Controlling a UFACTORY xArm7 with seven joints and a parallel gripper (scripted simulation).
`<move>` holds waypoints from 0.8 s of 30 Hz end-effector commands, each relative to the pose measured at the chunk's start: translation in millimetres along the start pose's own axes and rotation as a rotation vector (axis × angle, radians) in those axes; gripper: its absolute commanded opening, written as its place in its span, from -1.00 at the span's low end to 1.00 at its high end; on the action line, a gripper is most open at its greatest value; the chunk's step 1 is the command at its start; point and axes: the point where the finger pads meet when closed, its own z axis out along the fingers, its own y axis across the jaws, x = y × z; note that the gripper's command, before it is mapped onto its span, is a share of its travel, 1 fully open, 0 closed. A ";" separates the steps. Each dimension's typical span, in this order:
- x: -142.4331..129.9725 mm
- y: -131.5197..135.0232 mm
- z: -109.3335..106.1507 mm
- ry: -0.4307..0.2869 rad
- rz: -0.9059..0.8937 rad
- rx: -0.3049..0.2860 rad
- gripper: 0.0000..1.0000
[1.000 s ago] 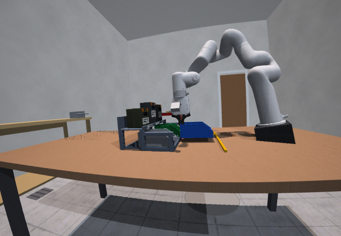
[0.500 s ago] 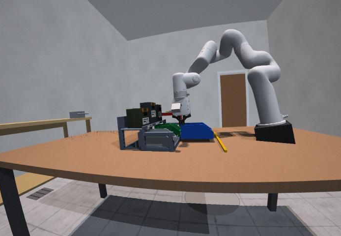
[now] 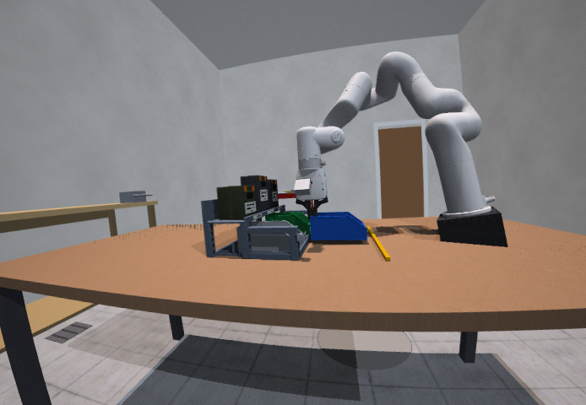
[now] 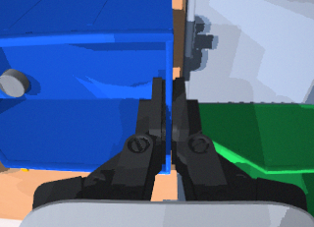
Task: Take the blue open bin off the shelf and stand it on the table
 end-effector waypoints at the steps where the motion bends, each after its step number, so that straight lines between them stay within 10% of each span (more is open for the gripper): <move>1: 0.3 1.3 3.8 -0.001 0.000 -0.003 -1.00; 24: 0.2 1.3 11.6 -0.001 0.000 -0.003 -1.00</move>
